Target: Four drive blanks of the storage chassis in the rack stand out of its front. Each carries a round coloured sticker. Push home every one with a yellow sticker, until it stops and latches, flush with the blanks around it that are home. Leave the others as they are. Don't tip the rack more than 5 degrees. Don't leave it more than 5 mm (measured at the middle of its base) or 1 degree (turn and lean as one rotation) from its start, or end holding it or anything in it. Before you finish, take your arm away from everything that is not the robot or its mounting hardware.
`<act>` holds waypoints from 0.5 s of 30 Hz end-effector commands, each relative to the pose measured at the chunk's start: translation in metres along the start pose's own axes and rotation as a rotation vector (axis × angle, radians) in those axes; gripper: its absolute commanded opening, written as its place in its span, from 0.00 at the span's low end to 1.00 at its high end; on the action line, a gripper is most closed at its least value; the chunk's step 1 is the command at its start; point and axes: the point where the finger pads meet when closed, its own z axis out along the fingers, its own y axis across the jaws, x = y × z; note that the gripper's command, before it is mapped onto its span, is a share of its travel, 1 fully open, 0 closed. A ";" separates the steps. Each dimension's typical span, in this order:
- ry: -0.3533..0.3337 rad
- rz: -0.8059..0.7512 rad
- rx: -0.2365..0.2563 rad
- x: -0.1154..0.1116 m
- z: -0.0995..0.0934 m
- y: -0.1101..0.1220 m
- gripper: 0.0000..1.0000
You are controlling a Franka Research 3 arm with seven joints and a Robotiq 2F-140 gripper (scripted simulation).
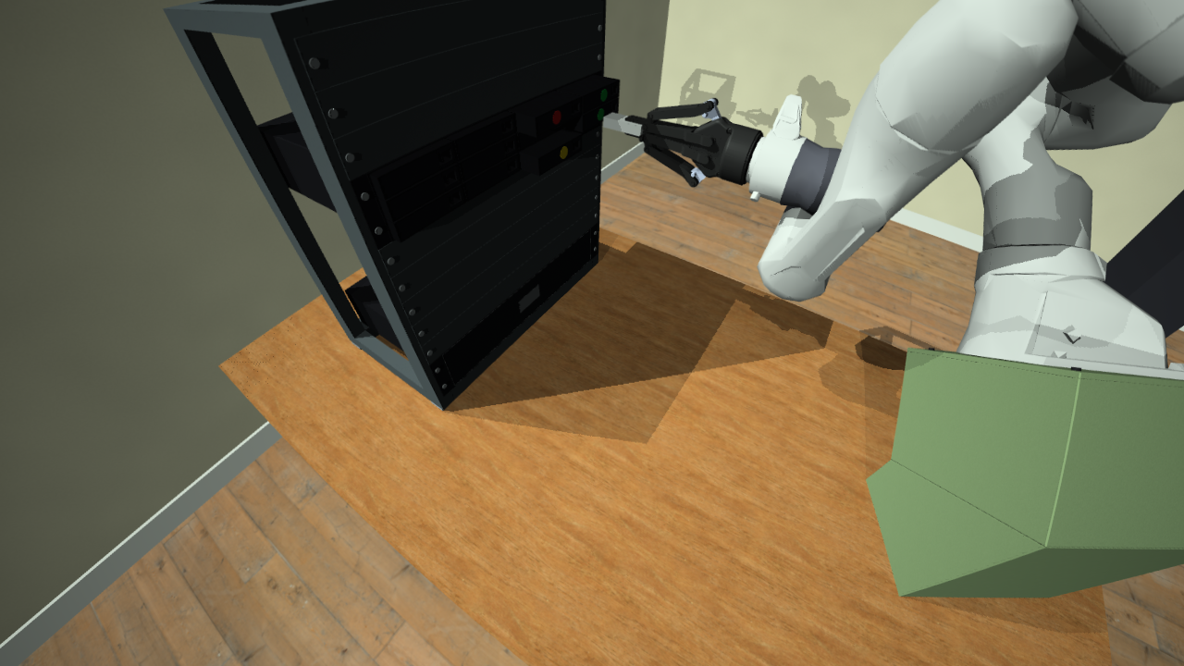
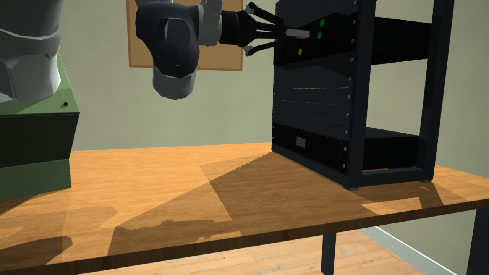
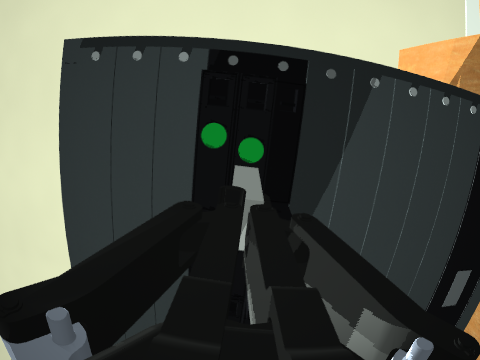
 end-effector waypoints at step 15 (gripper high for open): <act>0.007 -0.014 0.001 -0.076 -0.018 0.028 0.00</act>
